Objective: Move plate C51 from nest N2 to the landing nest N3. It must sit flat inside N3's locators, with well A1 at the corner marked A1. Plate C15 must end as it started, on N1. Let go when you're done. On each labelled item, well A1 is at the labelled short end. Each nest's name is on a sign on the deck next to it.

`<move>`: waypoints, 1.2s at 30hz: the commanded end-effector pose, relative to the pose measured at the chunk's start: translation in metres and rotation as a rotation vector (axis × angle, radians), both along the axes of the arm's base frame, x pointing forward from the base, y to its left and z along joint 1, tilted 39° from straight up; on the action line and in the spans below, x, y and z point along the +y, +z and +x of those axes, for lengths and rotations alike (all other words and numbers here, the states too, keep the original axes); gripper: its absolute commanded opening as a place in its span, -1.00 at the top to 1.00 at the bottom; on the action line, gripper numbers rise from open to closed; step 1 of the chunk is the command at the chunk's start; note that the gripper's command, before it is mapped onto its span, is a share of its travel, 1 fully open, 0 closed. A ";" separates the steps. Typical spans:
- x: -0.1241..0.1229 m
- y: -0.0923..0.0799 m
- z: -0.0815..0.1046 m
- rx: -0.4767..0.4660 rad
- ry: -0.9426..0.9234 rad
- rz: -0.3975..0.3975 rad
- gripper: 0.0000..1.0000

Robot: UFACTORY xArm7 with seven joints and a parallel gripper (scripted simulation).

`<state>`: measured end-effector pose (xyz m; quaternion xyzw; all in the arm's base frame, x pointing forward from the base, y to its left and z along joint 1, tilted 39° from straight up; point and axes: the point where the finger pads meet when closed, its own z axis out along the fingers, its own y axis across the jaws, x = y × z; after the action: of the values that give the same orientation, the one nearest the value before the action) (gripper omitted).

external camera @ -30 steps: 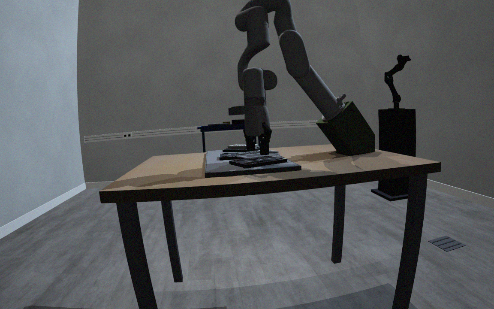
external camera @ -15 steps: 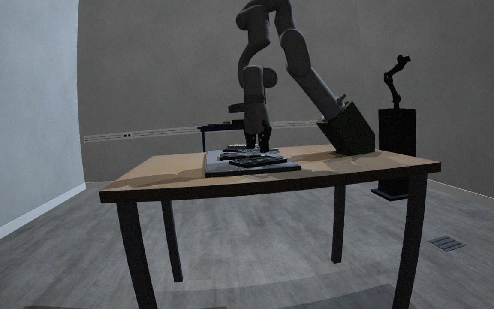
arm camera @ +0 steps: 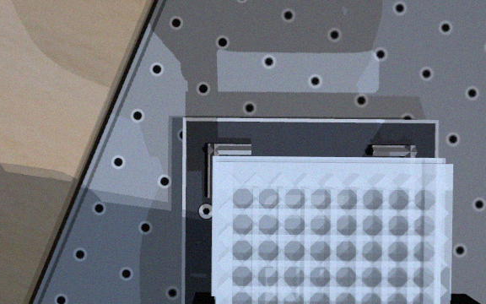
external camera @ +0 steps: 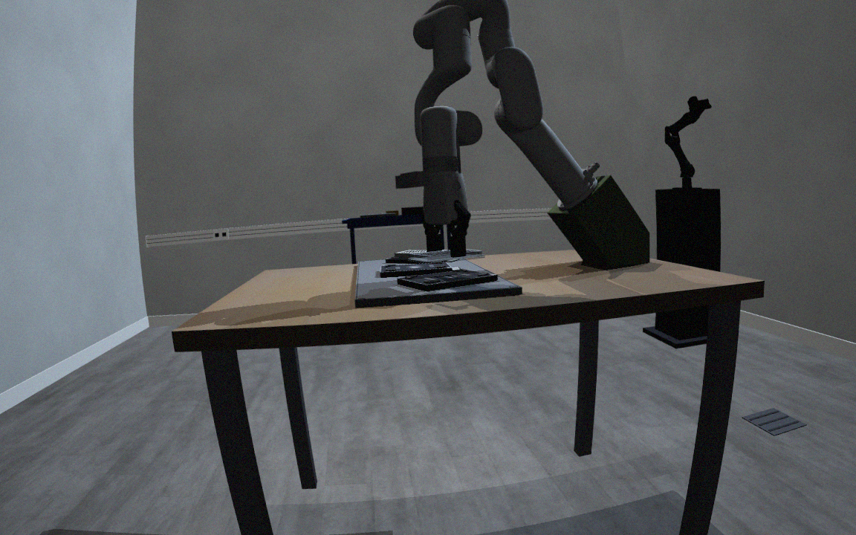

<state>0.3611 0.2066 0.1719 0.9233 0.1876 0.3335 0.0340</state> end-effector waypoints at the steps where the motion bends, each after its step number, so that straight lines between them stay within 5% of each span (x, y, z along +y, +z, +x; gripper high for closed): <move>1: 0.000 0.006 -0.003 0.002 0.002 0.001 1.00; 36: -0.003 0.046 -0.036 0.001 0.002 0.001 1.00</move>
<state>0.3280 0.2027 0.2127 0.9239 0.1878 0.3316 0.0337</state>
